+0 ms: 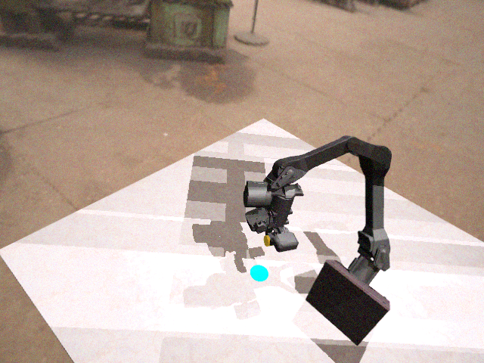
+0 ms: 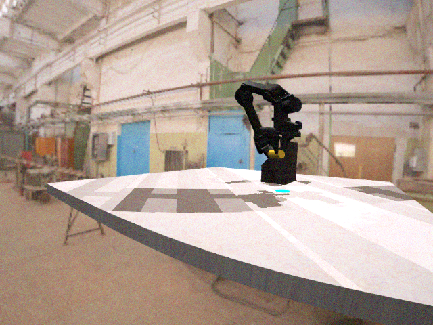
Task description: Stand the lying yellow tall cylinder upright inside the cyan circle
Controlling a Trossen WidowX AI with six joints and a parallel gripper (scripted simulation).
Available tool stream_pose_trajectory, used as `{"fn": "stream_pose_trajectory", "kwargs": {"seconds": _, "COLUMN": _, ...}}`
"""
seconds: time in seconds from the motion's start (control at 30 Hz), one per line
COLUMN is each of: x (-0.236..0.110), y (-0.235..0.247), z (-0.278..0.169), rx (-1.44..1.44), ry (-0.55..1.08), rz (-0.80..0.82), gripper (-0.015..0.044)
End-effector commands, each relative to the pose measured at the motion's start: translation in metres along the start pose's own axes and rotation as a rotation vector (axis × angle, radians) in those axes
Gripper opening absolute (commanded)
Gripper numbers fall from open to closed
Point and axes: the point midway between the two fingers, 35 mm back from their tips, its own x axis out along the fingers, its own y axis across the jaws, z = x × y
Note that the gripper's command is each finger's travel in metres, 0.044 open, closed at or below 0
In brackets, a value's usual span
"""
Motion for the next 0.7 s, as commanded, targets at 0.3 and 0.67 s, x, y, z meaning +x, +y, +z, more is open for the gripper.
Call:
{"fn": "stream_pose_trajectory", "kwargs": {"seconds": 0.3, "x": 0.004, "y": 0.017, "z": 0.012, "rx": -0.128, "ry": -0.002, "rz": 0.012, "gripper": 0.0105}}
{"fn": "stream_pose_trajectory", "kwargs": {"seconds": 0.67, "x": 0.013, "y": 0.020, "z": 0.012, "rx": -0.121, "ry": -0.054, "rz": 0.078, "gripper": 0.0105}}
